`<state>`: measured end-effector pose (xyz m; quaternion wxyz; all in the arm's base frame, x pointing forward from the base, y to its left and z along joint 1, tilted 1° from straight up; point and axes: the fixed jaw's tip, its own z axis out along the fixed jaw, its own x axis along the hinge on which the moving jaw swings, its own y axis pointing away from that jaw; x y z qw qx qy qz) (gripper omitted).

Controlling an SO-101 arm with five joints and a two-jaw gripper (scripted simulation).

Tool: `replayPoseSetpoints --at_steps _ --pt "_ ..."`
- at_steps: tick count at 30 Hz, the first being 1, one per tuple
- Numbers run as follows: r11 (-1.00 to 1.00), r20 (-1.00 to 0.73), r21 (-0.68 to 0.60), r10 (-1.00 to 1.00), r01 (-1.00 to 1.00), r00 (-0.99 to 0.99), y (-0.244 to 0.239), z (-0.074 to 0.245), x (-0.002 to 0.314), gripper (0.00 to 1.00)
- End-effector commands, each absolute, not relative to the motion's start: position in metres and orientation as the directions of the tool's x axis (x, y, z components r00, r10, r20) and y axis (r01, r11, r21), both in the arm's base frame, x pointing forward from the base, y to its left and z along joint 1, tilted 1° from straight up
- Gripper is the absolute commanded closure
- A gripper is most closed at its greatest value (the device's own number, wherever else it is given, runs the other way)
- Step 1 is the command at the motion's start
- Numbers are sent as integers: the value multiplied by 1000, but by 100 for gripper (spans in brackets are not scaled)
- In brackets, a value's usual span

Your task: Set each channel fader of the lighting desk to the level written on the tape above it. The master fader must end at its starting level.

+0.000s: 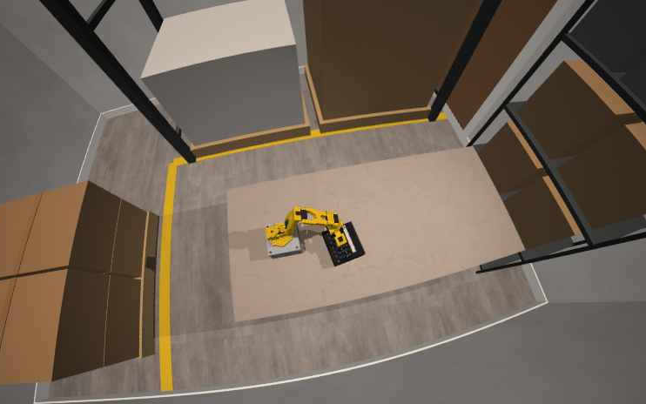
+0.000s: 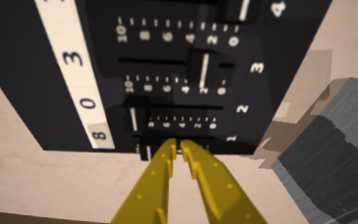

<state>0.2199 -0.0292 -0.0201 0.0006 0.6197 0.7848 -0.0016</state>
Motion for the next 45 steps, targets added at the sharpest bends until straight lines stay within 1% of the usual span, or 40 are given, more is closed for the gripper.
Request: replayPoseSetpoints --at_steps 1,14,33,45 --pt "241 -6 15 970 970 -241 -25 -18 225 100" --pt "241 -6 15 971 971 -241 -26 -18 225 100" --pt "226 -6 15 974 974 -226 -27 -18 212 100" --pt "224 -6 15 975 974 -224 -27 -18 211 100"
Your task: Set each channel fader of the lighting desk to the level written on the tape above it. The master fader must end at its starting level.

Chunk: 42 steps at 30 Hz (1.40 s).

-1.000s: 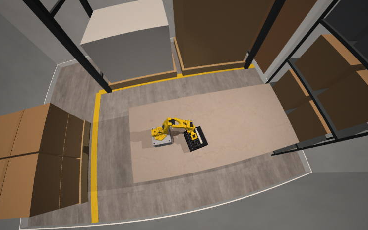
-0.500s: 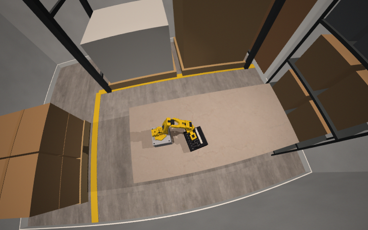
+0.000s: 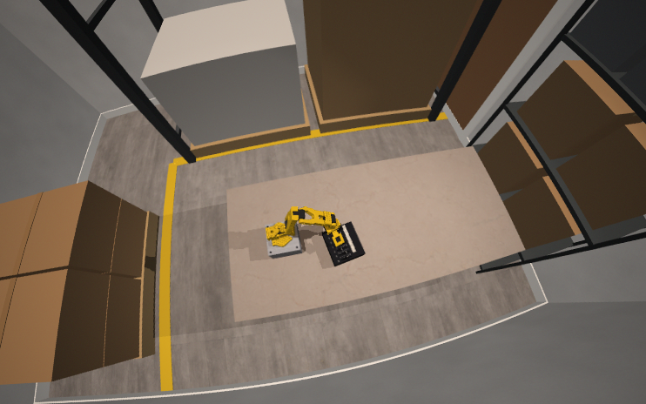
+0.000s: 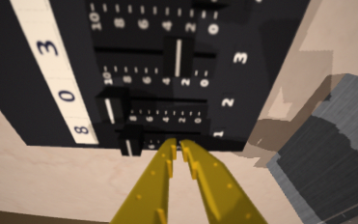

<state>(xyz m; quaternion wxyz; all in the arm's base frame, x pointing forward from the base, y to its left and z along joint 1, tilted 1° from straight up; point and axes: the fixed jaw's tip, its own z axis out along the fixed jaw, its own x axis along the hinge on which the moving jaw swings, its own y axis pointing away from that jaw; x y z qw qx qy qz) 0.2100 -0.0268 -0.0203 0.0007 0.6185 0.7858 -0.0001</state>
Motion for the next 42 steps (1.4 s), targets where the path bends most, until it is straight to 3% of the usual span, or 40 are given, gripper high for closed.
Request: replayPoseSetpoints --at_steps 1,42 --pt "224 -6 15 975 975 -224 -28 -18 211 100" --pt "214 -6 15 977 977 -214 -30 -3 215 100"
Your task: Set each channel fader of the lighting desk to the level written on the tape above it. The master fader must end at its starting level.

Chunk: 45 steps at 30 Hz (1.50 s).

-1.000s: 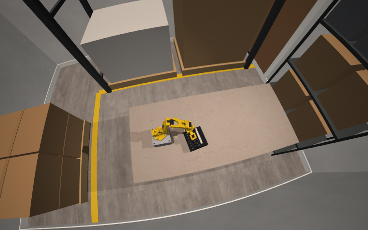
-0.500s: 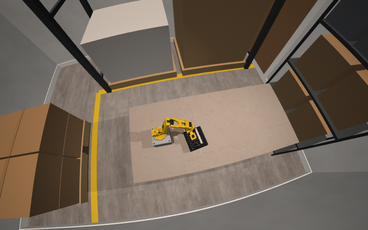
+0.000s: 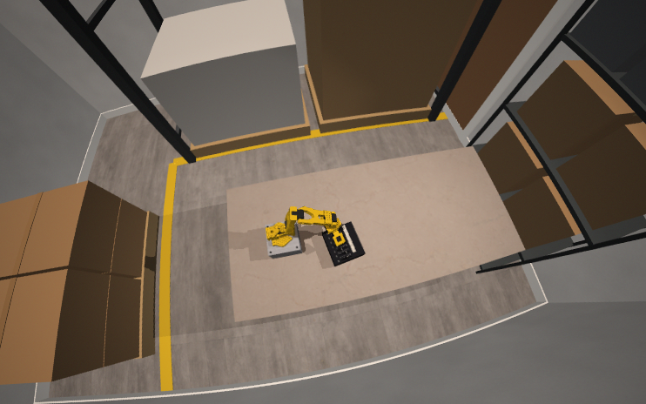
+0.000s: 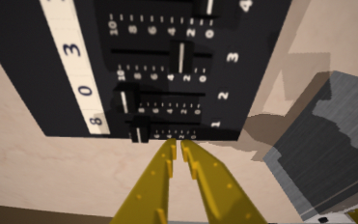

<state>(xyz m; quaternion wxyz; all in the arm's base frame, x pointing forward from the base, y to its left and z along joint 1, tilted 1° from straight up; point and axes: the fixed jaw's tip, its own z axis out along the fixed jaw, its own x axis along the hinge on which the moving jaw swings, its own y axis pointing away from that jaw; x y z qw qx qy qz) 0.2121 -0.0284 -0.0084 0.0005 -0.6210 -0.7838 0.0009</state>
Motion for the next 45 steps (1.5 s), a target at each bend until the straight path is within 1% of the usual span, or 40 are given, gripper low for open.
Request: replayPoseSetpoints --at_steps 1,30,45 --pt "214 -6 15 977 977 -214 -30 -3 215 100" --pt "212 -6 15 977 977 -212 -32 1 216 100" --pt "285 -7 14 959 958 -285 -31 2 216 100"
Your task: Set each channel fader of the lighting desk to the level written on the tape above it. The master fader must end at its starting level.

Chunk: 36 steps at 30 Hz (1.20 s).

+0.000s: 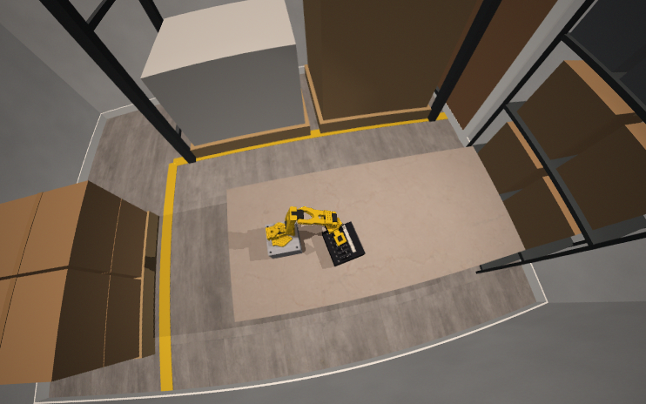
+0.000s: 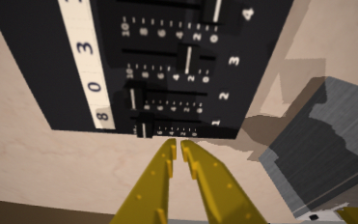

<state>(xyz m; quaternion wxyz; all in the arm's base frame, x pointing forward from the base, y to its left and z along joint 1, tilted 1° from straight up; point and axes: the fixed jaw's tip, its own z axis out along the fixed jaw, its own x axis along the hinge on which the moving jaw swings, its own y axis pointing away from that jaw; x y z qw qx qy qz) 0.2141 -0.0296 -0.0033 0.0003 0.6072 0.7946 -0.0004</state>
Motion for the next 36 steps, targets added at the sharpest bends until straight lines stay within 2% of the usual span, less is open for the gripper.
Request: replayPoseSetpoints --at_steps 1,18,29,36 --pt "296 -7 14 955 955 -296 -31 2 216 100" --pt "551 -11 12 834 834 -551 -28 5 213 100" --pt "753 -13 8 658 657 -753 -26 8 210 100" --pt "894 -15 5 449 449 -894 -24 11 207 100"
